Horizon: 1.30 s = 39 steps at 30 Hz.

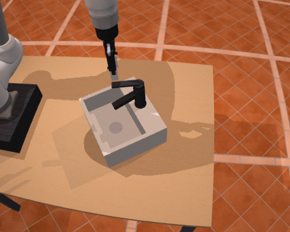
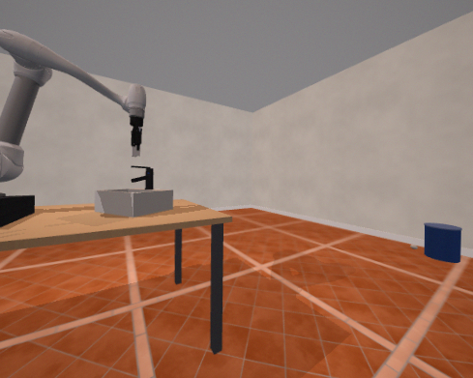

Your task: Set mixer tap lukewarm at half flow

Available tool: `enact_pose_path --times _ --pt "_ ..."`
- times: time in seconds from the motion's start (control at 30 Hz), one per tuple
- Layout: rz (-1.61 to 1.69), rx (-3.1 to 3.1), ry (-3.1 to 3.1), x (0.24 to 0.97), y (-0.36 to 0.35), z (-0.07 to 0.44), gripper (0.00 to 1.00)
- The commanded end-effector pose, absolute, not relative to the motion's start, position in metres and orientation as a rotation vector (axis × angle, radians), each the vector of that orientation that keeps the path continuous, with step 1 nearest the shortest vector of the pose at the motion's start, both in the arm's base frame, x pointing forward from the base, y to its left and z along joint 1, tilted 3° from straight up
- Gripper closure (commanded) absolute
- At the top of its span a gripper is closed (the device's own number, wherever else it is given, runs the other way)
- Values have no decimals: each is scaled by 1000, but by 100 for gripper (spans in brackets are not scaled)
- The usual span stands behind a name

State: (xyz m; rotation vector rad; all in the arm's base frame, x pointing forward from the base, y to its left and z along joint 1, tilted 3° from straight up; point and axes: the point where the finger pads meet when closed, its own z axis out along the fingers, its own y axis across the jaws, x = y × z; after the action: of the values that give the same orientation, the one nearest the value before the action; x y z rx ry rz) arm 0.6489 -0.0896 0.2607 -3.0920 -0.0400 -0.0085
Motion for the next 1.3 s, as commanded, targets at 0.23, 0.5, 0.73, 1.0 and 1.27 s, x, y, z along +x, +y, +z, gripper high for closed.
enact_pose_path --times 0.23,0.5,0.73,1.0,1.27 --pt "-9 -3092 -40 649 -89 250 62" --pt "-9 -3092 -40 649 -89 240 62" --pt "-9 -3092 -40 649 -88 229 62" --pt "-9 -3092 -40 649 -88 218 62" --pt "-9 -3092 -40 649 -87 214 62"
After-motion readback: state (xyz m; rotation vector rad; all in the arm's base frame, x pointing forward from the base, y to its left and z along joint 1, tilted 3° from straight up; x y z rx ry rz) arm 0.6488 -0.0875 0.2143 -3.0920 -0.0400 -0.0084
